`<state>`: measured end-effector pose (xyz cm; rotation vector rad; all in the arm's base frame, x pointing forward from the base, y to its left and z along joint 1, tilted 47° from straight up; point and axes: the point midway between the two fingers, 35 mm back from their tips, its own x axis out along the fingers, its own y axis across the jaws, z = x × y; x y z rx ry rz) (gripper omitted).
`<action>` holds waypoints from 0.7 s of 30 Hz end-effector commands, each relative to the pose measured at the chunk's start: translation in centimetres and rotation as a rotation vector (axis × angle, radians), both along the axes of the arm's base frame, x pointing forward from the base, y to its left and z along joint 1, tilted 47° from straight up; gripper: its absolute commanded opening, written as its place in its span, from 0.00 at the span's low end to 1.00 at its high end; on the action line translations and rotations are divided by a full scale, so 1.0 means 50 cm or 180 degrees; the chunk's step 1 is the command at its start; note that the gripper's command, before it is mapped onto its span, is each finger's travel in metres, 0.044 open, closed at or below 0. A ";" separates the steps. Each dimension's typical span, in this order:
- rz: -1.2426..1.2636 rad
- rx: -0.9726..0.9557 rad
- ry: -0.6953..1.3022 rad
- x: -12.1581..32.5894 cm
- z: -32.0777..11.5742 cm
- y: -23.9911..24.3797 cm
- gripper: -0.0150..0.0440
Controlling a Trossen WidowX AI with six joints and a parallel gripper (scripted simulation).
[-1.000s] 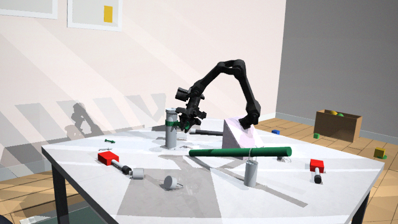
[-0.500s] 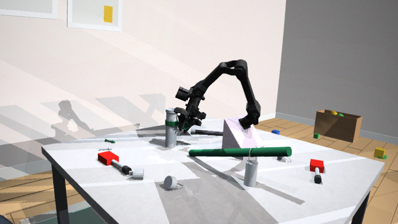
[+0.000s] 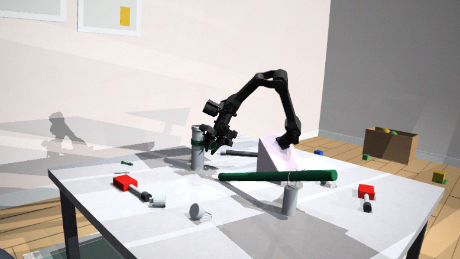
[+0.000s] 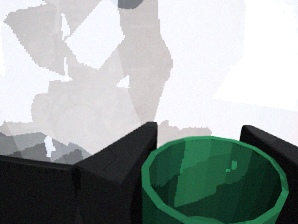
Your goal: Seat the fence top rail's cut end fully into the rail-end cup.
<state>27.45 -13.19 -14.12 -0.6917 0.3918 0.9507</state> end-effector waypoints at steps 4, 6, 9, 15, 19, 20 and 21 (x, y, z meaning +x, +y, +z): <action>-0.0116 -0.0013 0.0135 0.010 0.000 -0.001 0.25; -0.0148 -0.0011 0.0170 0.013 0.000 -0.001 0.25; -0.0222 -0.0006 0.0244 0.019 -0.001 -0.001 0.25; -0.0282 -0.0002 0.0305 0.024 -0.001 -0.002 0.25; -0.0282 -0.0002 0.0305 0.024 -0.001 -0.002 0.25; -0.0271 -0.0003 0.0294 0.023 -0.001 -0.002 0.25; -0.0259 -0.0004 0.0281 0.022 -0.001 -0.002 0.25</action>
